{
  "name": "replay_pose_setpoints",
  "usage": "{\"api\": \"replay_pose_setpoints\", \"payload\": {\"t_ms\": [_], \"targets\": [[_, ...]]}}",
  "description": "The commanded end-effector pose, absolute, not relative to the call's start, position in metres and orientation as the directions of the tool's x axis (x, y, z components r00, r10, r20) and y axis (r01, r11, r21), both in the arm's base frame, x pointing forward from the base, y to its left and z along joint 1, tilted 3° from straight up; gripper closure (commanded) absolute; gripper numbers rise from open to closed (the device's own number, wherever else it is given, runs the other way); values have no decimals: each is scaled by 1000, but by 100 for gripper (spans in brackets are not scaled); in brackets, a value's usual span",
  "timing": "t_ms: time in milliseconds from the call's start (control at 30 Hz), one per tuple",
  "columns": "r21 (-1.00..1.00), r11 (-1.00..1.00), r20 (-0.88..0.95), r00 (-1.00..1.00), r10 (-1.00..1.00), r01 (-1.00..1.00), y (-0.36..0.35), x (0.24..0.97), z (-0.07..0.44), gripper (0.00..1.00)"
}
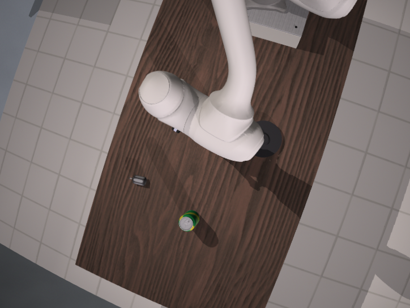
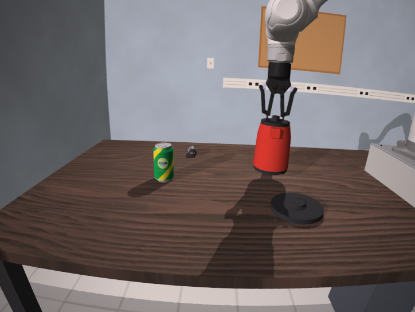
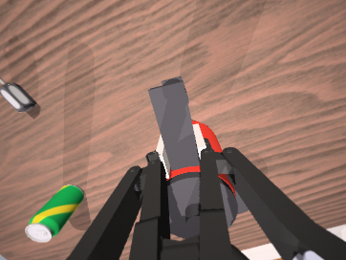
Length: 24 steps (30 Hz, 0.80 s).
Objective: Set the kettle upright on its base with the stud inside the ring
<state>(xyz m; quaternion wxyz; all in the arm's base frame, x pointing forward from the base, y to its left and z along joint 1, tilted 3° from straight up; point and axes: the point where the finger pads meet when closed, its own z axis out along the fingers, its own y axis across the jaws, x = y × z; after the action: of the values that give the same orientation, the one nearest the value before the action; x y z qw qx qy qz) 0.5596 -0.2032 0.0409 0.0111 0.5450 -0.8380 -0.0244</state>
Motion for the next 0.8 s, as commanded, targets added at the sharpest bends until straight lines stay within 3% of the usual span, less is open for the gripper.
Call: {"api": "replay_pose_setpoints", "payload": {"t_ms": [0,767], "targets": [[52,405,-8,-406,-914,-913,-197,560,42,90],[52,405,-8,-406,-914,-913,-124,559,44,90]]}}
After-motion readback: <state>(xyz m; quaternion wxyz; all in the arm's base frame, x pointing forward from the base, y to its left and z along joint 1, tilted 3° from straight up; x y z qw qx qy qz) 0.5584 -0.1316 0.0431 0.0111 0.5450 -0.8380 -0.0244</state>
